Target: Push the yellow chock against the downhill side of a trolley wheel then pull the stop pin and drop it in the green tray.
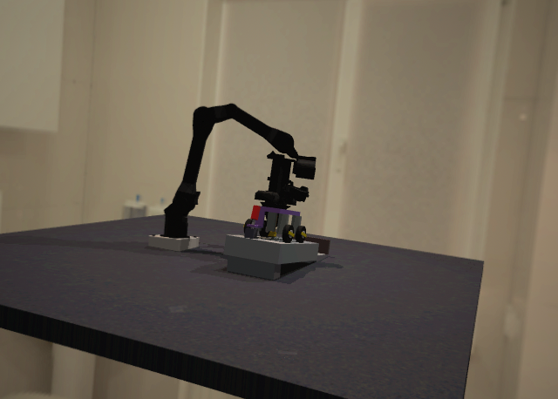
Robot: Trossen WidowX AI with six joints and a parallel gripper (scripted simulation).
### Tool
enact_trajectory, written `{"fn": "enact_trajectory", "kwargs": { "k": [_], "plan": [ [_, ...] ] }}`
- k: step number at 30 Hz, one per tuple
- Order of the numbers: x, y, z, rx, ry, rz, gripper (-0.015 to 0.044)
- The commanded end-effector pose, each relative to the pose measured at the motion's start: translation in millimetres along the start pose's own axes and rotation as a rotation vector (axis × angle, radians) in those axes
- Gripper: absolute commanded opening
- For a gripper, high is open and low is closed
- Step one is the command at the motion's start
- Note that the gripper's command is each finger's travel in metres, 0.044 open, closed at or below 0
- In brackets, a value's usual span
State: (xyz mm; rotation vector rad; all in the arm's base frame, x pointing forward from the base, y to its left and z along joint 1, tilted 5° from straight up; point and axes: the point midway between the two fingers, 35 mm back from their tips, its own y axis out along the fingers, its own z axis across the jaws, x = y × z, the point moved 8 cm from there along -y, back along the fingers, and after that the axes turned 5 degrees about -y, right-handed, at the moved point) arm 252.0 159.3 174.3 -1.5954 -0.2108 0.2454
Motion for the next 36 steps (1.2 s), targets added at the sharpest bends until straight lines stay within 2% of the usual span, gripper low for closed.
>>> {"fn": "enact_trajectory", "kwargs": {
  "k": [1,20,24,28,30,34,36],
  "plan": [
    [0,-1,0,-0.001,0.001,0.0,0.019],
    [-1,-60,1,-0.007,-0.001,-0.005,0.019],
    [-1,-51,2,-0.003,-0.006,-0.002,0.0295],
    [3,-55,-2,-0.003,-0.092,-0.027,0.019],
    [7,-65,12,0.028,-0.171,-0.115,0.019],
    [13,-68,-3,-0.004,-0.295,-0.12,0.019],
    [17,-69,-7,-0.003,-0.26,-0.135,0.019]
  ]
}}
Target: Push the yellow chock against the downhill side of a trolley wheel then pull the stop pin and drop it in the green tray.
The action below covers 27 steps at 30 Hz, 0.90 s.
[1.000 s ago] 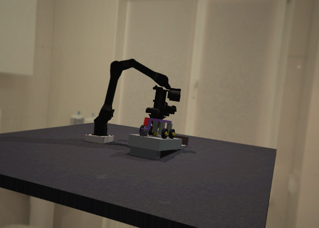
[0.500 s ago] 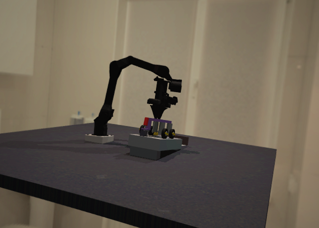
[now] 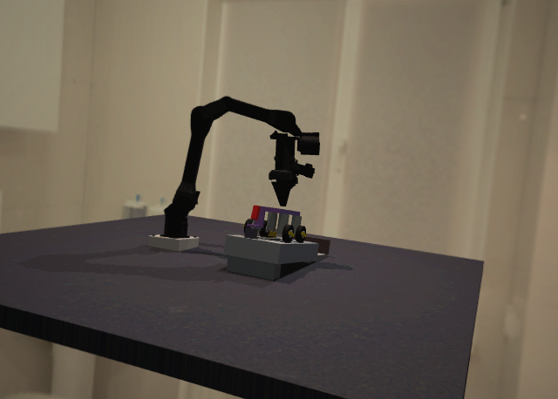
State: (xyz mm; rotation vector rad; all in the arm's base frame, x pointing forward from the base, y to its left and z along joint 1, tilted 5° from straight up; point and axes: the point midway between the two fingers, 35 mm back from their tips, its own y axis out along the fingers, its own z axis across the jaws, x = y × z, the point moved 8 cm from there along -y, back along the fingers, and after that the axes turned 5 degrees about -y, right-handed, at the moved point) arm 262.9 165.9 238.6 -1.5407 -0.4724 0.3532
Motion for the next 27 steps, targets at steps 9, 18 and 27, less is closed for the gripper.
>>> {"fn": "enact_trajectory", "kwargs": {
  "k": [9,18,27],
  "plan": [
    [10,-7,-49,-0.064,-0.156,-0.039,0.019],
    [5,-11,-89,-0.11,-0.484,0.028,0.019],
    [-5,-15,-128,-0.124,-0.813,0.116,0.019]
  ]
}}
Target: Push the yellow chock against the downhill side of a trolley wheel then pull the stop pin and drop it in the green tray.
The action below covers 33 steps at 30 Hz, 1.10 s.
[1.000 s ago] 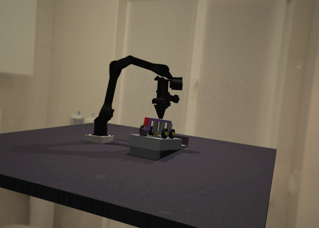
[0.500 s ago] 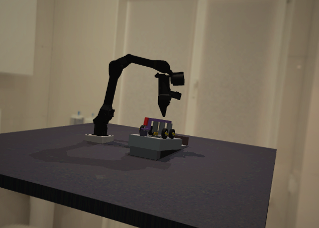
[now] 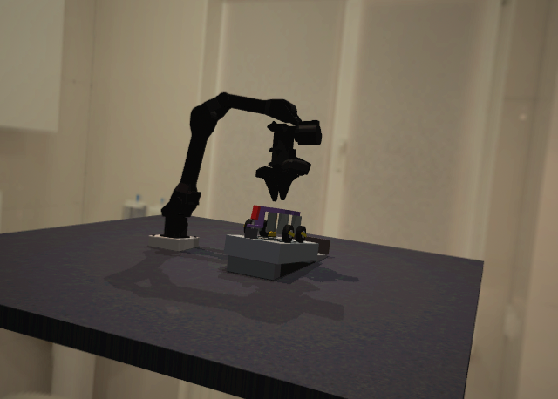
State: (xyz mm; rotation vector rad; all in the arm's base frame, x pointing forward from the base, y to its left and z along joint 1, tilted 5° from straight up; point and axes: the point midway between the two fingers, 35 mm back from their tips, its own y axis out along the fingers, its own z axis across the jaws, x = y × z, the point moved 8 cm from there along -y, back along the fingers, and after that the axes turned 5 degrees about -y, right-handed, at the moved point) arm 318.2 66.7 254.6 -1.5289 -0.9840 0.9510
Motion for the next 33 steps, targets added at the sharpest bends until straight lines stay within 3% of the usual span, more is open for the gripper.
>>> {"fn": "enact_trajectory", "kwargs": {
  "k": [1,15,33],
  "plan": [
    [-16,0,-11,0.003,-0.155,0.035,0.019],
    [-69,1,-37,0.073,-0.649,0.12,0.019],
    [-71,14,-37,0.074,-0.655,0.121,0.019]
  ]
}}
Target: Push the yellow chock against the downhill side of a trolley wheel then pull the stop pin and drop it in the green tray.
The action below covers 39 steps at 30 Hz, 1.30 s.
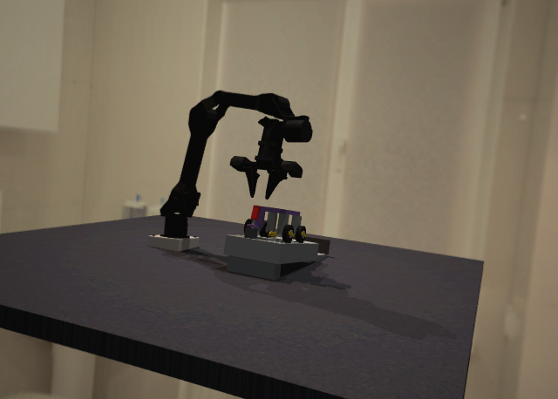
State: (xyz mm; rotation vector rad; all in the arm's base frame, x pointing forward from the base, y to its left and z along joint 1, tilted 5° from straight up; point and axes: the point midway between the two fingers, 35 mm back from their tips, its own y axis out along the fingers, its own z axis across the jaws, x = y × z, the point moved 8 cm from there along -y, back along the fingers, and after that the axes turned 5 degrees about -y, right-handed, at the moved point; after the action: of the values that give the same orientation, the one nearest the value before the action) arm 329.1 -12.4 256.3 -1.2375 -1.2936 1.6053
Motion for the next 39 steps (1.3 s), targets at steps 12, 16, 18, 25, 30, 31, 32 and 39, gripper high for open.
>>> {"fn": "enact_trajectory", "kwargs": {
  "k": [12,16,18,25,30,31,32,39],
  "plan": [
    [-1,21,0,0.0,-0.005,0.006,0.019],
    [-1,24,0,0.0,-0.005,0.006,0.019],
    [-1,27,0,0.0,-0.005,0.006,0.019],
    [0,37,0,0.0,-0.005,0.006,0.019],
    [0,45,0,0.0,-0.005,0.007,0.019],
    [0,46,0,0.0,-0.005,0.007,0.019],
    [0,48,0,0.0,-0.005,0.007,0.019],
    [-1,58,0,0.0,-0.005,0.007,0.019]
  ]
}}
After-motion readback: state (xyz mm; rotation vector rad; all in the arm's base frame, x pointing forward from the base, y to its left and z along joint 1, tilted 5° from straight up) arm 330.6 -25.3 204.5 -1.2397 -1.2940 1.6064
